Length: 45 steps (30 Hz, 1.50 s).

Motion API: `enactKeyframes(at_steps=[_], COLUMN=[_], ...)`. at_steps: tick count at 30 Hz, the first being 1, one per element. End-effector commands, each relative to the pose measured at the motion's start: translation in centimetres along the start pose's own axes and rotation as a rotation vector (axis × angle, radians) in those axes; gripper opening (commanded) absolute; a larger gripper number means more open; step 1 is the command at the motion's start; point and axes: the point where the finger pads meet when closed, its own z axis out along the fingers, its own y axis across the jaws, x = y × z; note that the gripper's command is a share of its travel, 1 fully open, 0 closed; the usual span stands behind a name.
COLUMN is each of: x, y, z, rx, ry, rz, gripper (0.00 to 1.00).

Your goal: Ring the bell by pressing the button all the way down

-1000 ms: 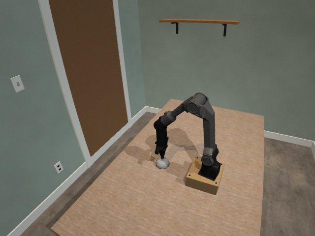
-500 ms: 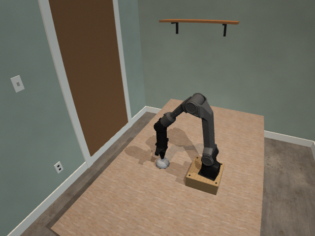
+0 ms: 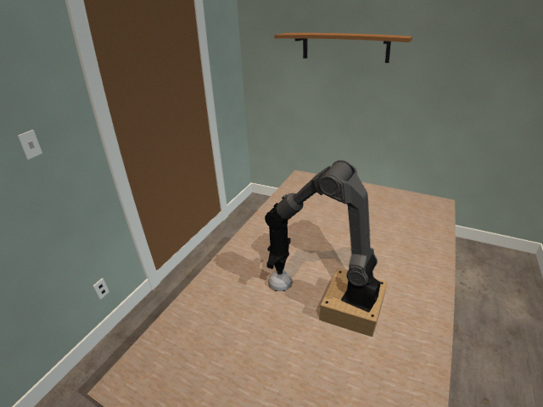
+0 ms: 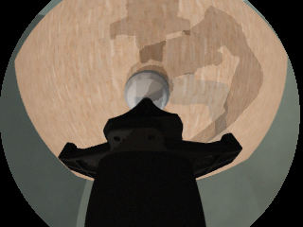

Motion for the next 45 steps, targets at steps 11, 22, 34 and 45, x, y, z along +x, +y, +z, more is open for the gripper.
enactKeyframes(at_steps=[11,22,34,45], x=[0.03,0.04,0.06,0.06], y=[0.04,0.04,0.04,0.04], z=[0.05,0.08,0.46,0.46], rx=[-0.001,-0.001,-0.001,-0.001], ry=[0.001,0.001,0.003,0.003], rz=[-0.001,-0.001,-0.001,-0.001], gripper=[0.0,0.0,0.0,0.0])
